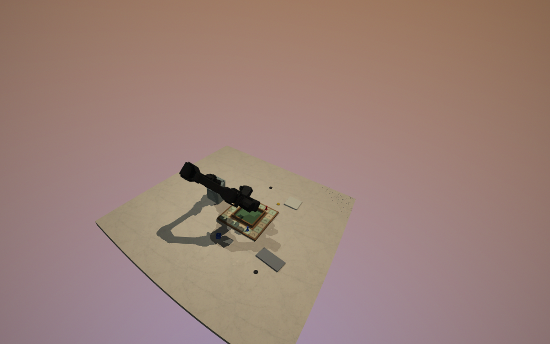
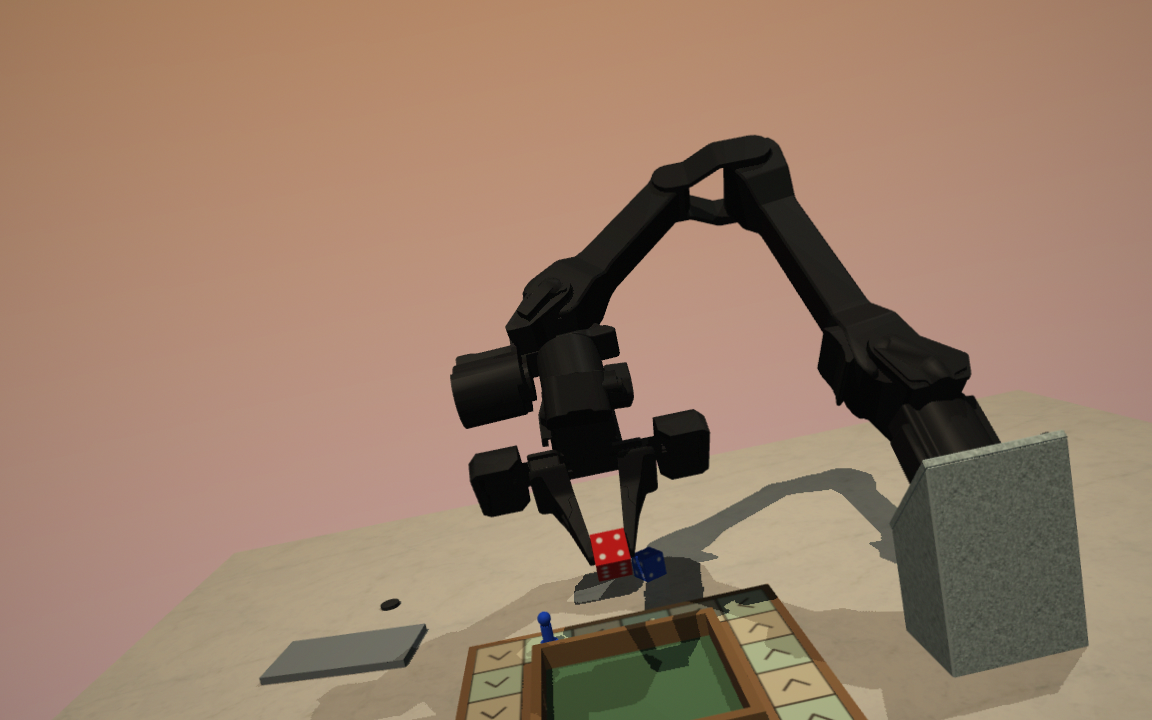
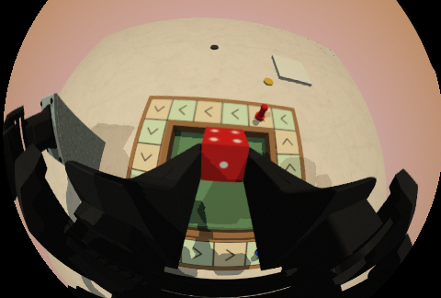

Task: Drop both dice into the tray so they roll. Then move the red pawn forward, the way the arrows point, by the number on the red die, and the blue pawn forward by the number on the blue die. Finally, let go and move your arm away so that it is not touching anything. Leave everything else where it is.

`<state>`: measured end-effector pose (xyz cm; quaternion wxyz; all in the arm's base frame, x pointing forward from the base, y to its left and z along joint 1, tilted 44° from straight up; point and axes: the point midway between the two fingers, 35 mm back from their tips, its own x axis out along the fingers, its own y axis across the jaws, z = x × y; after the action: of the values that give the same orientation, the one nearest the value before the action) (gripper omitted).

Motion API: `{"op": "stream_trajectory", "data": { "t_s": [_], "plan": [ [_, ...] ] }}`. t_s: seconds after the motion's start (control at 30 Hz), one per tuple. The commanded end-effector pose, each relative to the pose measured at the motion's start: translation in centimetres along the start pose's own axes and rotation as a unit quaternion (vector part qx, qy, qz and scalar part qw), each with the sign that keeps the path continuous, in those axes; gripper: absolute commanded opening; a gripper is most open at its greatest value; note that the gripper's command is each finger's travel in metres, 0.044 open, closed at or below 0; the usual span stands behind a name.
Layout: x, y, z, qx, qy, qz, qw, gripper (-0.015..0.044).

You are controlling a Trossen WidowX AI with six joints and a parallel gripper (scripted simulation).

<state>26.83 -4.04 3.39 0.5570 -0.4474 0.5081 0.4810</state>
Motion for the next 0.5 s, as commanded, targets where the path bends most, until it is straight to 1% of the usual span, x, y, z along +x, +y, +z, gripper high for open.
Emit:
{"op": "stream_trajectory", "data": {
  "t_s": [0.0, 0.47],
  "plan": [
    [-0.21, -0.13, 0.10, 0.002, -0.002, -0.001, 1.000, 0.0000],
    [-0.08, -0.01, 0.01, 0.000, 0.000, 0.000, 1.000, 0.0000]
  ]
}}
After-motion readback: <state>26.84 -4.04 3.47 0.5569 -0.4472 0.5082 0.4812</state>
